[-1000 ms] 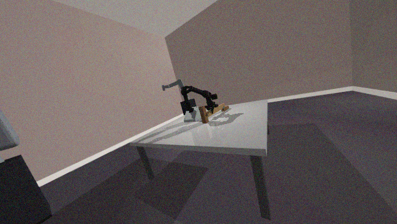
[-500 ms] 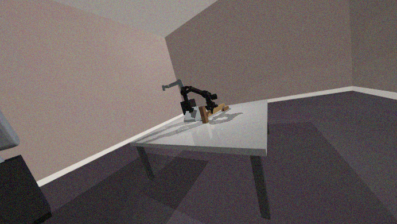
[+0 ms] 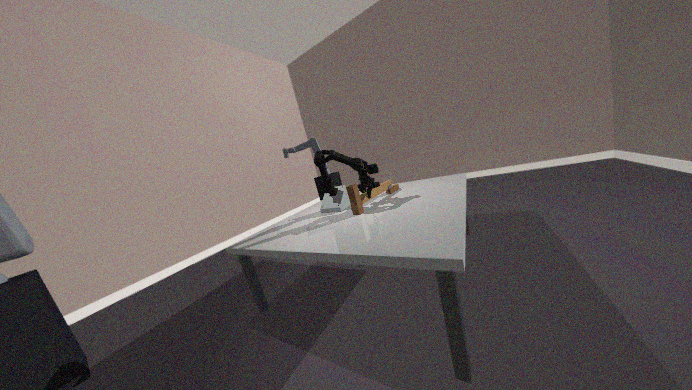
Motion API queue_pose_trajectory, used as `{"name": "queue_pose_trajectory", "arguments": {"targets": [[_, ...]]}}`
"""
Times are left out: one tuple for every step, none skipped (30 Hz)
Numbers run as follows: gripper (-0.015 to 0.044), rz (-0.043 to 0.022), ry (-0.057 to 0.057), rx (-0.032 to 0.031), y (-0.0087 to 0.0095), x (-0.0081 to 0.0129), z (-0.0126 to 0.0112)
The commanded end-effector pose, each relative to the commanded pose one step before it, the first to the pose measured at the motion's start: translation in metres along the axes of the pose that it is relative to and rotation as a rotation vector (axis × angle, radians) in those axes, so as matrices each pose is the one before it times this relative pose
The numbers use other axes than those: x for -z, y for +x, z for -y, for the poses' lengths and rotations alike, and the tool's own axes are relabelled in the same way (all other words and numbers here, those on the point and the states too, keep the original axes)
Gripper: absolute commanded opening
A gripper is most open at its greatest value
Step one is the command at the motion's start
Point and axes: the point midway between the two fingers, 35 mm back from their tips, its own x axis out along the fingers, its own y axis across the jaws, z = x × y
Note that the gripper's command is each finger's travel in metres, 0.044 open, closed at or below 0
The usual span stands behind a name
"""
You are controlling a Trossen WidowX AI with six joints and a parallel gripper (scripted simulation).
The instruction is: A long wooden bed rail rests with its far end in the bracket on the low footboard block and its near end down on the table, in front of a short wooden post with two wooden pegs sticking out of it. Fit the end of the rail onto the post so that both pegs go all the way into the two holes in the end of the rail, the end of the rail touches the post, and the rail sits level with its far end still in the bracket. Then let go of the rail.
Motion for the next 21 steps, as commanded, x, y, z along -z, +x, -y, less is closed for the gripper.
{"name": "queue_pose_trajectory", "arguments": {"targets": [[0.0,0.00119,-0.001,0.00594,-0.00151,0.00216,0.00107],[0.0,-0.00001,0.0,0.0,-0.00005,0.0003,0.00001],[0.0,-0.00001,0.0,0.0,-0.00006,0.0003,0.00001],[0.0,-0.00001,0.0,0.0,-0.00007,0.0003,0.00001],[0.0,-0.00001,0.0,0.0,-0.00007,0.00031,0.00001],[0.0,-0.00001,0.0,0.0,-0.00008,0.0003,0.00001],[0.0,-0.00001,0.0,0.0,-0.00008,0.00031,0.00001],[0.0,-0.00001,0.0,0.0,-0.00008,0.0003,0.00001],[0.0,-0.00001,0.0,0.0,-0.00008,0.0003,0.00001],[0.0,-0.00001,0.0,0.0,-0.00008,0.0003,0.00001],[0.0,-0.00001,0.0,0.0,-0.00009,0.00032,0.00001],[0.0,-0.00001,0.0,0.0,-0.00008,0.0003,0.00001],[0.0,-0.00001,0.0,0.0,-0.00008,0.00032,0.0],[0.0,-0.00001,0.0,0.0,-0.00007,0.00032,0.0],[0.0,-0.00001,0.0,0.0,-0.00007,0.00031,0.0],[0.0,-0.00001,0.0,0.0,-0.00006,0.00032,0.0],[0.0,-0.00001,0.0,0.0,-0.00005,0.00031,0.0],[0.0,-0.00002,0.0,0.0,-0.00004,0.00032,-0.00001],[0.0,-0.00002,0.0,0.0,-0.00003,0.00032,-0.00001],[0.0,-0.00002,0.0,0.0,-0.00001,0.00032,-0.00001],[0.0,-0.00002,0.0,0.0,0.0,0.00032,-0.00001]]}}
